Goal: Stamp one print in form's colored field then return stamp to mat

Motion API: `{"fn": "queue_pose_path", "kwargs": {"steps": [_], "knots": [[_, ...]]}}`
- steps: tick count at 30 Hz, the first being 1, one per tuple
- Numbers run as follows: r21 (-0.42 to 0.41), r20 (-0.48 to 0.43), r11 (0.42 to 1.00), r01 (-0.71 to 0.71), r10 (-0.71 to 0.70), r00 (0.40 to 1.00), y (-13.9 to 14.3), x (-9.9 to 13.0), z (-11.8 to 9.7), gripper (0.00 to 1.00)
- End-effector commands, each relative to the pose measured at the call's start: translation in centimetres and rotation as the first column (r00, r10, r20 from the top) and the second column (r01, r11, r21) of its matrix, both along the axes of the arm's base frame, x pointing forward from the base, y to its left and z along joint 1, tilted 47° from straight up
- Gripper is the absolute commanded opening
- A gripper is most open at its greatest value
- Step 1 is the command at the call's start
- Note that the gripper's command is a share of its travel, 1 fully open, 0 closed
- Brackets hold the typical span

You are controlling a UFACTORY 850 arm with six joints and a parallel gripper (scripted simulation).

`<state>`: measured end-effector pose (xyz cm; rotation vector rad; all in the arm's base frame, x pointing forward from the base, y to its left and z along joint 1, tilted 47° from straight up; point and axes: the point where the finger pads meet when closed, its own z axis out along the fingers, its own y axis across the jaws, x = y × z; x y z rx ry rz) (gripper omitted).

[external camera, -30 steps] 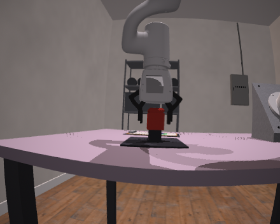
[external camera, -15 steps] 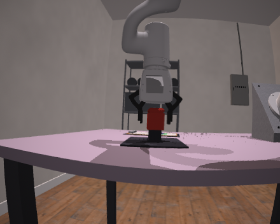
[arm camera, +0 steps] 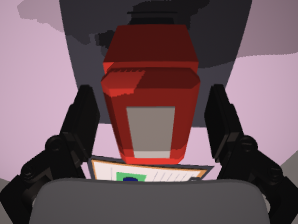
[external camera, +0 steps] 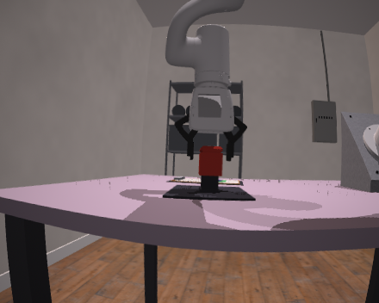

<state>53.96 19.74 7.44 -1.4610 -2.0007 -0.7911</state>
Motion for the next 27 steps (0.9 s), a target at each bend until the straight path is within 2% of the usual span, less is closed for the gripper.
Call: {"fn": "queue_pose_path", "kwargs": {"steps": [1,4,27], "knots": [[0.000,0.002,1.000,0.001,-0.001,1.000,-4.52,0.59,4.32,0.89],[0.000,0.002,1.000,0.001,-0.001,1.000,-5.39,0.68,5.15,0.89],[0.000,0.002,1.000,0.001,-0.001,1.000,-5.39,0.68,5.15,0.89]]}}
